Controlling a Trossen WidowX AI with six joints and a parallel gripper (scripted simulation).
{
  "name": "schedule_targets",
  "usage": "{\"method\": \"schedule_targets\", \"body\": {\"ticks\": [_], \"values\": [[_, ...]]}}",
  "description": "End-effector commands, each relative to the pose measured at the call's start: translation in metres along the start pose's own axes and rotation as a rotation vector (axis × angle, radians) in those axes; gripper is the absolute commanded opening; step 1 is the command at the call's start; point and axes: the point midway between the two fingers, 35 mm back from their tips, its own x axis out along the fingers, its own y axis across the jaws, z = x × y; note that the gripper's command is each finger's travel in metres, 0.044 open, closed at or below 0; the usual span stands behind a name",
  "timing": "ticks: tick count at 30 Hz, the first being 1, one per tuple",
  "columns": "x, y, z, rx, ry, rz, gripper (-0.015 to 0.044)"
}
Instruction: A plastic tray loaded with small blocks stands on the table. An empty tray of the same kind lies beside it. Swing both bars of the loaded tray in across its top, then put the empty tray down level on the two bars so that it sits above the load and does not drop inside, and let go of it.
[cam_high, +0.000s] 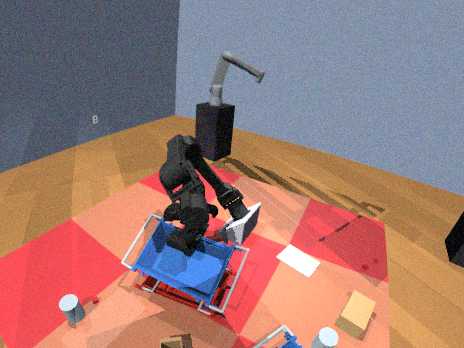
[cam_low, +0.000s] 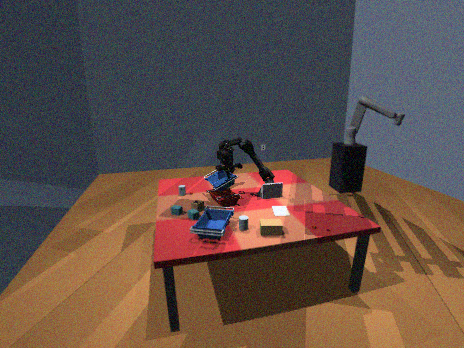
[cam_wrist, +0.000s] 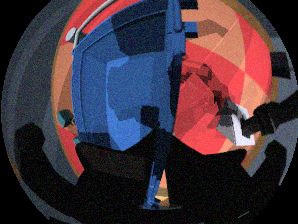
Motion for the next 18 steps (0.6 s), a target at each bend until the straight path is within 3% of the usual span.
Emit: {"method": "schedule_targets", "body": {"ticks": [1, 18], "values": [[0.0, 0.002, -0.001, -0.011, -0.002, 0.022, 0.0], [0.029, 0.003, -0.001, -0.057, -0.011, 0.011, 0.0]]}}
